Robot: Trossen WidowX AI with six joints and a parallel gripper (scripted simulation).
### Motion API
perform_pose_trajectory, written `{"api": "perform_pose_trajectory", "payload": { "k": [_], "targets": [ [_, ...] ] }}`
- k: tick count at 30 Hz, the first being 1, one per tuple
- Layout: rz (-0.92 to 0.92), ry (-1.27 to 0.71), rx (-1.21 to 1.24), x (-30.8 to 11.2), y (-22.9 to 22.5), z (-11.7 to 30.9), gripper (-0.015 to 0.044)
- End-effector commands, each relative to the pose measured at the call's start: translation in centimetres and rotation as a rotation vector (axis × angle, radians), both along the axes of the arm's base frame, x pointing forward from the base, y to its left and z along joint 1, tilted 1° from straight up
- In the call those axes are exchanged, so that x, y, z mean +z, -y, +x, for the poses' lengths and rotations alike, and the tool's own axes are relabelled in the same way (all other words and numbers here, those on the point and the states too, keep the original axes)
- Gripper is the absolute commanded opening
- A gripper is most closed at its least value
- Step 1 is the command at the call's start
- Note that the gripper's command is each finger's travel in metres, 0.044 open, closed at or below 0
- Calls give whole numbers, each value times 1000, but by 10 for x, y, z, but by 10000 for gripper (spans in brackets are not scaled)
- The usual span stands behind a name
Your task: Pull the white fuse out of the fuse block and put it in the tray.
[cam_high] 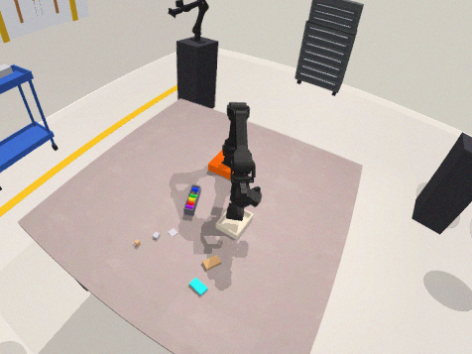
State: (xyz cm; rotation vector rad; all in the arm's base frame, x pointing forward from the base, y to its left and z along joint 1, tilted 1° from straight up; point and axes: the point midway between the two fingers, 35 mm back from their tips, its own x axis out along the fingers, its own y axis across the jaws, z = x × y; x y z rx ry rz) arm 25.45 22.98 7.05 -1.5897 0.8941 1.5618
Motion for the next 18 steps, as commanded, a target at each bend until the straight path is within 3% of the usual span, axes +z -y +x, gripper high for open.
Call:
{"api": "perform_pose_trajectory", "payload": {
  "k": [1,13,18],
  "targets": [
    [-7,-11,-4,-10,1,-2,0],
    [-7,-11,-4,-20,1,-2,0],
    [-4,-4,0,-17,1,-1,131]
  ]
}}
